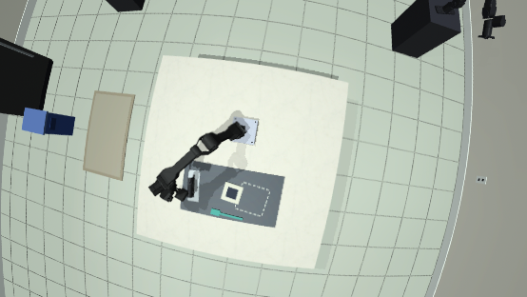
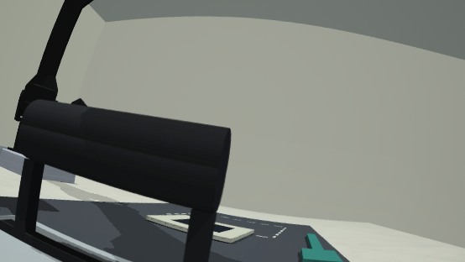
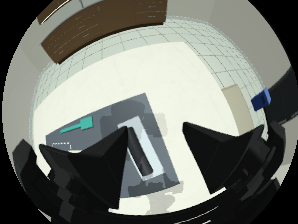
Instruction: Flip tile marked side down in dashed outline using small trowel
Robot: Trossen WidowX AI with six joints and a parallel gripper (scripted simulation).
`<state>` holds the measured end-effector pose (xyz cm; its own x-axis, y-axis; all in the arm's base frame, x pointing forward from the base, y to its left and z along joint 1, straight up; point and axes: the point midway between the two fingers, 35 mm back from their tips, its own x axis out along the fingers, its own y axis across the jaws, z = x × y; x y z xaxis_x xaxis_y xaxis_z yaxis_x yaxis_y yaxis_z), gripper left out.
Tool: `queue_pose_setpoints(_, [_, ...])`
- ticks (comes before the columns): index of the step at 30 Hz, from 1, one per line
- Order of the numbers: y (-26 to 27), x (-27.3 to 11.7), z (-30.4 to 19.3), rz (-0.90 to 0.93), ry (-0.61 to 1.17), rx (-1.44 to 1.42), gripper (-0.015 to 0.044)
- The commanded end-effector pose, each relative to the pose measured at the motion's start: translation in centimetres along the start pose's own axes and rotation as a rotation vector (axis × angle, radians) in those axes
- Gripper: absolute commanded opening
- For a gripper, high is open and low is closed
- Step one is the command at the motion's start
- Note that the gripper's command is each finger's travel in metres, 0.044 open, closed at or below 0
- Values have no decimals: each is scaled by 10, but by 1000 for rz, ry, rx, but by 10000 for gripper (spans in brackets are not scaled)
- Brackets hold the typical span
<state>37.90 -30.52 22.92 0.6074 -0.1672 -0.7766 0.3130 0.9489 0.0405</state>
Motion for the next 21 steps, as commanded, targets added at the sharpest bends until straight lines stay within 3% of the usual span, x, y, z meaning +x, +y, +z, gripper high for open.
queue_pose_setpoints(1, [6, 20, -12, -1, 127, -61, 270])
queue_pose_setpoints(21, [38, 73, -72, 61, 637, -362, 270])
